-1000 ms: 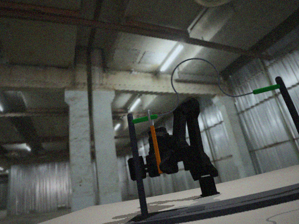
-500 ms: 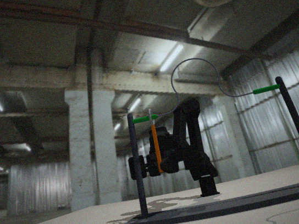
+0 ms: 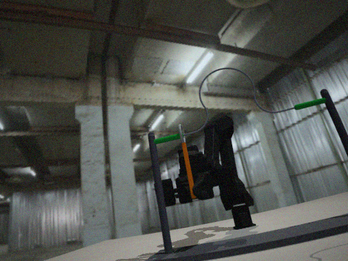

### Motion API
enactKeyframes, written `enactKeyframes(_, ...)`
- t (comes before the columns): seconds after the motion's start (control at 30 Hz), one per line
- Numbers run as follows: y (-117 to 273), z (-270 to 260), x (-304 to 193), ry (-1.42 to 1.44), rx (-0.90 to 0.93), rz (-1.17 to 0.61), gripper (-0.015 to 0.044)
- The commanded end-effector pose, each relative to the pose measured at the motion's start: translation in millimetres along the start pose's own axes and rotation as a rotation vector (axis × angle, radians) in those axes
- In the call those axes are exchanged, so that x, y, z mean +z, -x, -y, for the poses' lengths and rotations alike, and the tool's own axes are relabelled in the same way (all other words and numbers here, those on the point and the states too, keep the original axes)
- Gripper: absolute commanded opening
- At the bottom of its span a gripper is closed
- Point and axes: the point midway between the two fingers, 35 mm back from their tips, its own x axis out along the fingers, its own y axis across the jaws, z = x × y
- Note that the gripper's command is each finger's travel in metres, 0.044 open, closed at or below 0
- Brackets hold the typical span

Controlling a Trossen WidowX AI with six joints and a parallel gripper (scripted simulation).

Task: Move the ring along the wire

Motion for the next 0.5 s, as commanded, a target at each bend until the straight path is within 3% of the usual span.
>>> enactKeyframes(0.0, 1.3, -5.7, -3.0, -0.010, 0.000, -0.008, -0.0150)
enactKeyframes(0.47, 1.0, -24.8, -2.5, -0.052, 0.009, -0.009, -0.0150)
